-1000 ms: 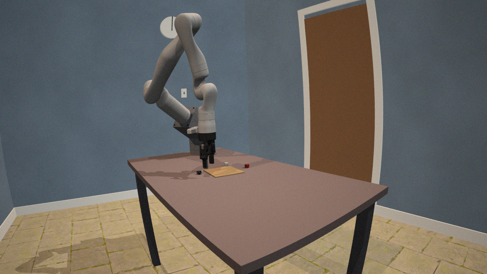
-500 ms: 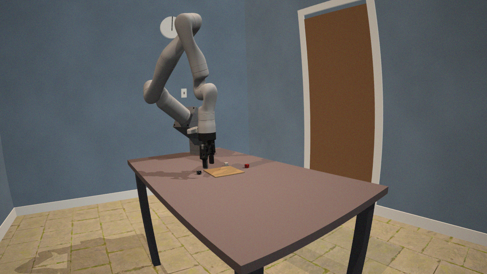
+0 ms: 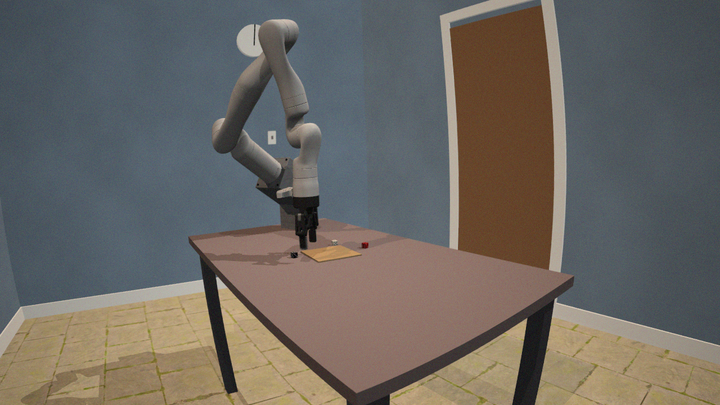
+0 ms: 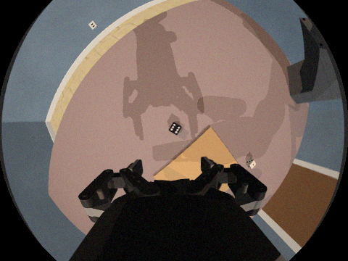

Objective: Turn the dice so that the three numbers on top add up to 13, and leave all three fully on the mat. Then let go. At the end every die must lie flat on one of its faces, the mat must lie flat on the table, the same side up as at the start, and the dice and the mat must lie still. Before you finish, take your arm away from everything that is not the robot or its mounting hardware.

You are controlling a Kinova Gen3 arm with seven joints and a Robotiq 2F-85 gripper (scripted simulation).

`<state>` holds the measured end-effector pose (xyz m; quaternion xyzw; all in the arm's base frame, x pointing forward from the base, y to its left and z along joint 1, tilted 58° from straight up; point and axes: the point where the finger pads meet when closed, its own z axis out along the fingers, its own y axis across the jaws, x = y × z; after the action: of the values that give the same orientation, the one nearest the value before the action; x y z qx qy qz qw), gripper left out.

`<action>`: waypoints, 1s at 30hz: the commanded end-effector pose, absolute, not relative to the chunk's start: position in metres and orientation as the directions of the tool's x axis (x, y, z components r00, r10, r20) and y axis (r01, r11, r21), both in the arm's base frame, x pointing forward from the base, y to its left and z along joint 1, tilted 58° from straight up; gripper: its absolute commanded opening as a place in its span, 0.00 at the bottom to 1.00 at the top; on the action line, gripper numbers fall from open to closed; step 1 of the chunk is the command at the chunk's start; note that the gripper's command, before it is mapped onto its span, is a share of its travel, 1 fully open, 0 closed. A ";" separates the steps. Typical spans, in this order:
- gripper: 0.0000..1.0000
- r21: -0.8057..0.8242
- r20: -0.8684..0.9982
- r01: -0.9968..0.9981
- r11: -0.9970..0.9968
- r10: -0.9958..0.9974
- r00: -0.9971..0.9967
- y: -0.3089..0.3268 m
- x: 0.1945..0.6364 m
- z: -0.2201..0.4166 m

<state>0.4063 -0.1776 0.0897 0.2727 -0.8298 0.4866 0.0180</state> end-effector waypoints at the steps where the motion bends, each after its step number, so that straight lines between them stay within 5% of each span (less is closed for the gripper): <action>1: 1.00 -0.799 0.291 -0.466 0.379 -0.435 -0.852 -0.174 0.406 0.086; 30: 1.00 -0.799 0.291 -0.466 0.379 -0.435 -0.852 -0.082 0.401 -0.060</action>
<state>0.3996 -0.0873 -0.0490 0.2749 -0.8322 0.4812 0.0174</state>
